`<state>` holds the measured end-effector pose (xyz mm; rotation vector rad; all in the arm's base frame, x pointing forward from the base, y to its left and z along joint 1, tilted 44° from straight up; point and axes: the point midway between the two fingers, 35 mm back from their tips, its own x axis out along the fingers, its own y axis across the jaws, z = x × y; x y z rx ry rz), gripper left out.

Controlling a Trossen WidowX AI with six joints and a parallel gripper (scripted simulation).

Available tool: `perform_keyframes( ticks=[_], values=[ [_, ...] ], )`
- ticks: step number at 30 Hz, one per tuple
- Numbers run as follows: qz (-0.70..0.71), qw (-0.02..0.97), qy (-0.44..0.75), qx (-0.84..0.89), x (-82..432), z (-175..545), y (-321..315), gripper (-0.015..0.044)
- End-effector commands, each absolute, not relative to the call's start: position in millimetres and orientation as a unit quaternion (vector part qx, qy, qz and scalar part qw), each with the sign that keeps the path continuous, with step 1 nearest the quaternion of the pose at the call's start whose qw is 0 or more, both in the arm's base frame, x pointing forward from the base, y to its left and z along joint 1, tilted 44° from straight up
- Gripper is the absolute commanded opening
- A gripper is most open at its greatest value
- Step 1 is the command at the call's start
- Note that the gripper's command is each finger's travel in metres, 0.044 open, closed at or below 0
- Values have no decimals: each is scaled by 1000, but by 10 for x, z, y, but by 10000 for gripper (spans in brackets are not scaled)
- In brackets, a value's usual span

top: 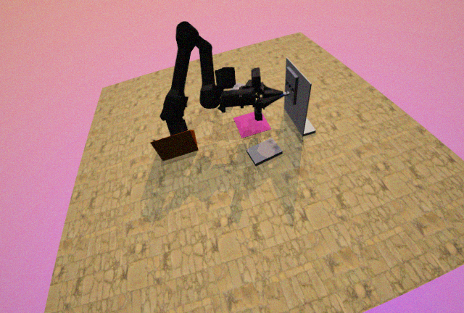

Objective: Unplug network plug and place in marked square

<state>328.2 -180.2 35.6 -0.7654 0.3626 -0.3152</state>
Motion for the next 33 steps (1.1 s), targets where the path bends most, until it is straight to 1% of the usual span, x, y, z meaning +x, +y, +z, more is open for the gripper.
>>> perform_keyframes(
  ticks=[1,33],
  values=[
    [-148,899,177,-371,3229,357,-1781,0],
    [-140,899,192,-367,3007,327,-1776,0]
  ],
)
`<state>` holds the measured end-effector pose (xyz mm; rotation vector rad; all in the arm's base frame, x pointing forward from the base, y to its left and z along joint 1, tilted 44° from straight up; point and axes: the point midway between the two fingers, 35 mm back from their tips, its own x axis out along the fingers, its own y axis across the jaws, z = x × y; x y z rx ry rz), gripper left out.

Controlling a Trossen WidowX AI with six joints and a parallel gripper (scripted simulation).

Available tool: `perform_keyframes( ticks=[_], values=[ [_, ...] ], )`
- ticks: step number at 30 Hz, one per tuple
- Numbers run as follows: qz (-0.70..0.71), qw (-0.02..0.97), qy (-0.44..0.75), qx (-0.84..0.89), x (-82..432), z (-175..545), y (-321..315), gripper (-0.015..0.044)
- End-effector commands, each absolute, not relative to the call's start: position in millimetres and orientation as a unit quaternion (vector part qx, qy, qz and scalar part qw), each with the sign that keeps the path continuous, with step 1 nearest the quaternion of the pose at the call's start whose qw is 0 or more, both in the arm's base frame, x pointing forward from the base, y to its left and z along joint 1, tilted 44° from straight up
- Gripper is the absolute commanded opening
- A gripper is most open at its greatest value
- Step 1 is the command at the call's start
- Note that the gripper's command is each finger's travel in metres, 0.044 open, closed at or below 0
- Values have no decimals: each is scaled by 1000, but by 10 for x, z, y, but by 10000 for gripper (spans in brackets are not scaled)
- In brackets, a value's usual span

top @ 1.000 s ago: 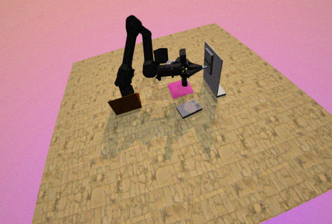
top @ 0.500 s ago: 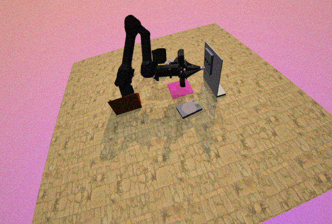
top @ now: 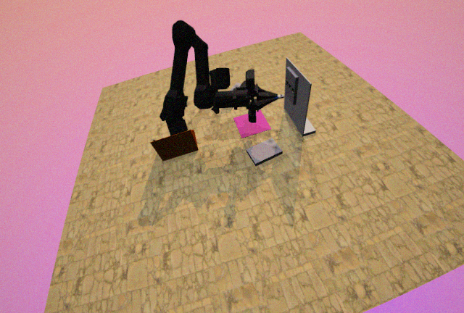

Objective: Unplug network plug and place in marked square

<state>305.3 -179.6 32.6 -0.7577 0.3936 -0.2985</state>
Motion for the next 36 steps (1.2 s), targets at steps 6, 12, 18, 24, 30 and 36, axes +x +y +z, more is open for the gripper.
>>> perform_keyframes(
  ticks=[6,12,18,24,30,36],
  values=[
    [-139,899,194,-367,2965,321,-1775,0],
    [-137,899,197,-366,2923,315,-1774,0],
    [-136,899,199,-365,2881,309,-1773,0],
    [-142,900,193,-365,2889,393,-1848,0],
    [-145,900,187,-367,2831,503,-1914,0],
    [-148,899,180,-370,2765,612,-1973,0]
  ],
)
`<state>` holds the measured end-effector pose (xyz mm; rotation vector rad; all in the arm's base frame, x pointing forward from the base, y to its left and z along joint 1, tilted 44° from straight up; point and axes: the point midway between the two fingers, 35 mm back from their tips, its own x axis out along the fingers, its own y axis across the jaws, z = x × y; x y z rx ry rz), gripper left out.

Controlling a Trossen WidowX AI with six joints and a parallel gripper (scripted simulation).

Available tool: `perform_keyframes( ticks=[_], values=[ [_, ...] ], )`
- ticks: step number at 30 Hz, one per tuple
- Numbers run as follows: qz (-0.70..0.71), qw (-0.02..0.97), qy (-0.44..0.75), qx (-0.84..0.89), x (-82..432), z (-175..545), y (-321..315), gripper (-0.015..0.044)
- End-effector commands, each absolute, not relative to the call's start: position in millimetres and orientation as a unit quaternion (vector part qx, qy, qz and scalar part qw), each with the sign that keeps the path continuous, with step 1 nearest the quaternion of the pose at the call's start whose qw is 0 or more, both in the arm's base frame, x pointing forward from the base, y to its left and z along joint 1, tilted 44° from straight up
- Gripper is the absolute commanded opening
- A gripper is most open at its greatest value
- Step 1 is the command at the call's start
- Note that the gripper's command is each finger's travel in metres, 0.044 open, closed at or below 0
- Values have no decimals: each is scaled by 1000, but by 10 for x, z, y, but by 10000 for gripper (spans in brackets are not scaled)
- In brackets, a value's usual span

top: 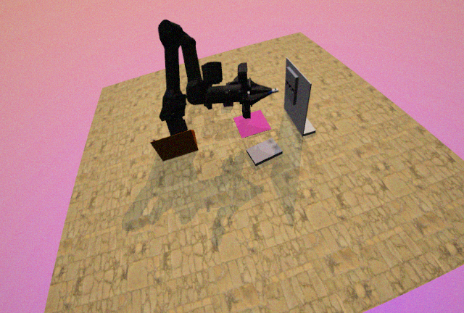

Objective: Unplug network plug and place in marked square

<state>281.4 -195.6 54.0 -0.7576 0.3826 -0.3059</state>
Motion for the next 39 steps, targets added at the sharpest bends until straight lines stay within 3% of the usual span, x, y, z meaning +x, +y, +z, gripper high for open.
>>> perform_keyframes(
  ticks=[1,14,39],
  values=[
    [-148,899,179,-370,2753,630,-1982,0],
    [-148,898,173,-376,2642,779,-2054,0],
    [48,885,257,-385,2759,290,-1795,0]
  ],
)
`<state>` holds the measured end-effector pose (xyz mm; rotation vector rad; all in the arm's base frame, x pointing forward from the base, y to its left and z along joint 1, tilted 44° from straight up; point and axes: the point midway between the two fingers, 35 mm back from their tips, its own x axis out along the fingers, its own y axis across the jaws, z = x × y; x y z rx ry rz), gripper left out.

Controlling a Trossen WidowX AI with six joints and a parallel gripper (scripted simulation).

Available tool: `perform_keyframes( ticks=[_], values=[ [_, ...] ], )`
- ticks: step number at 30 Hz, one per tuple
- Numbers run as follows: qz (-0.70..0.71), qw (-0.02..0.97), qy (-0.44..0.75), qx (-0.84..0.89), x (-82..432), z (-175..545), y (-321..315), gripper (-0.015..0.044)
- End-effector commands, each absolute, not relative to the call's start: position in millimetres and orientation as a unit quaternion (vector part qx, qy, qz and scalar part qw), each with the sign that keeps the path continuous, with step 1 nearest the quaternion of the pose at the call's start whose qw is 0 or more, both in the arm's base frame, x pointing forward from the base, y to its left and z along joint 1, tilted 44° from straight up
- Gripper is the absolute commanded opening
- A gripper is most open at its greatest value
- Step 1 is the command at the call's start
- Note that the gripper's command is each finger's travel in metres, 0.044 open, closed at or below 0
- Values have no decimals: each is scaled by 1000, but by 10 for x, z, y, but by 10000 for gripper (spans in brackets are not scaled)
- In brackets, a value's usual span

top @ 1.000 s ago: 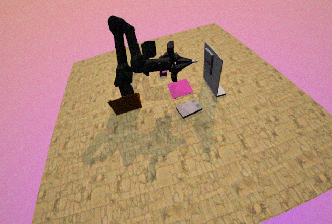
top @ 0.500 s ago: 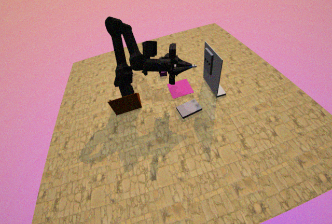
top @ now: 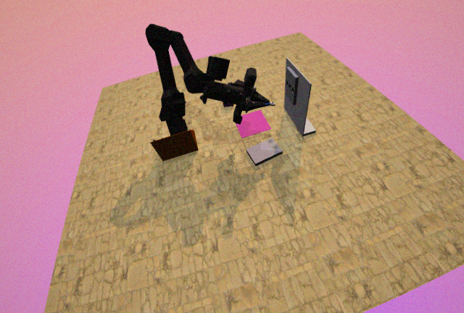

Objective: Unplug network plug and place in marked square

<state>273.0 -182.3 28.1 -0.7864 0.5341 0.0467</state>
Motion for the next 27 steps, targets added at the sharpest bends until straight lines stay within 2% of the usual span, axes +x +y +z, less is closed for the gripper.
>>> perform_keyframes(
  ticks=[1,27],
  values=[
    [56,884,258,-385,2759,278,-1780,0],
    [244,866,258,-353,2661,208,-1318,0]
  ],
)
